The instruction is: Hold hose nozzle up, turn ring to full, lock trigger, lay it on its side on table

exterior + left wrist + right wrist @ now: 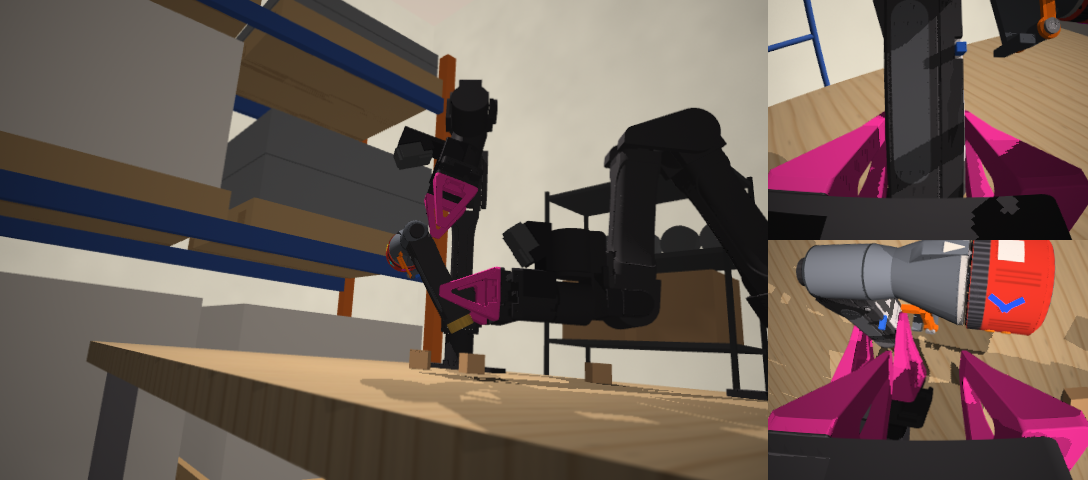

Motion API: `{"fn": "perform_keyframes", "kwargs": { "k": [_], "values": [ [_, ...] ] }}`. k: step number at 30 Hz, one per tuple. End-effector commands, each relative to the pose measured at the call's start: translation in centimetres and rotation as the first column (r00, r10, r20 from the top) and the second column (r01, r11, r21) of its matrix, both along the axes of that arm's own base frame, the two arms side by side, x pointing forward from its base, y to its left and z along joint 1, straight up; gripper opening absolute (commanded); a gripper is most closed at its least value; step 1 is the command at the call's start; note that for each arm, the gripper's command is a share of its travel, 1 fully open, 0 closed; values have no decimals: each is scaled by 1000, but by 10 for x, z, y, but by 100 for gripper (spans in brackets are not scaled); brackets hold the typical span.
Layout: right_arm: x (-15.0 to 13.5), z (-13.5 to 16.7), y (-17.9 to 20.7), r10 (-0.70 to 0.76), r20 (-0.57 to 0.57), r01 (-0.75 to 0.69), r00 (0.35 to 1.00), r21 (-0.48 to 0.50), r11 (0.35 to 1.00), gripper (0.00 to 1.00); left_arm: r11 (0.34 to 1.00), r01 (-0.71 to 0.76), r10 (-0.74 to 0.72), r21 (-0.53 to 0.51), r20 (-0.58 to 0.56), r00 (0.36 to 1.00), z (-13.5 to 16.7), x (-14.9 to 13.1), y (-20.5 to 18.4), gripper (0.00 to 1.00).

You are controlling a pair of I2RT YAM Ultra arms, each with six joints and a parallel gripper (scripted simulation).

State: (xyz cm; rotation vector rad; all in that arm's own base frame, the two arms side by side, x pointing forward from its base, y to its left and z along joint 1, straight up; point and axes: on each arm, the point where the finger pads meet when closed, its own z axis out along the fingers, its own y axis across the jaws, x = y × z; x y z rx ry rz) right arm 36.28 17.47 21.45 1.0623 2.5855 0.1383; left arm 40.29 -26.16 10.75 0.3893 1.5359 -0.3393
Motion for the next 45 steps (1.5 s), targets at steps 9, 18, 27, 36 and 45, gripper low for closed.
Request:
{"fn": "perform_keyframes", "kwargs": {
  "k": [9,18,27,36,45],
  "values": [
    [11,2,-4,-3,67,2,998,23,1000,37,995,15,-3,-102,117,993,44,6,-10,35],
    [19,-12,4,10,63,-11,998,22,1000,37,995,15,-3,-102,117,993,44,6,-10,35],
    [24,-24,-1,-3,56,2,998,20,1000,37,995,23,-11,-101,118,993,44,5,-12,35],
    [30,-17,1,-5,81,2,997,32,999,37,995,22,-10,-101,118,993,44,5,-11,35],
    [28,-19,0,-5,74,3,997,28,1000,37,995,22,-10,-101,118,993,44,5,-11,35]
  ]
}}
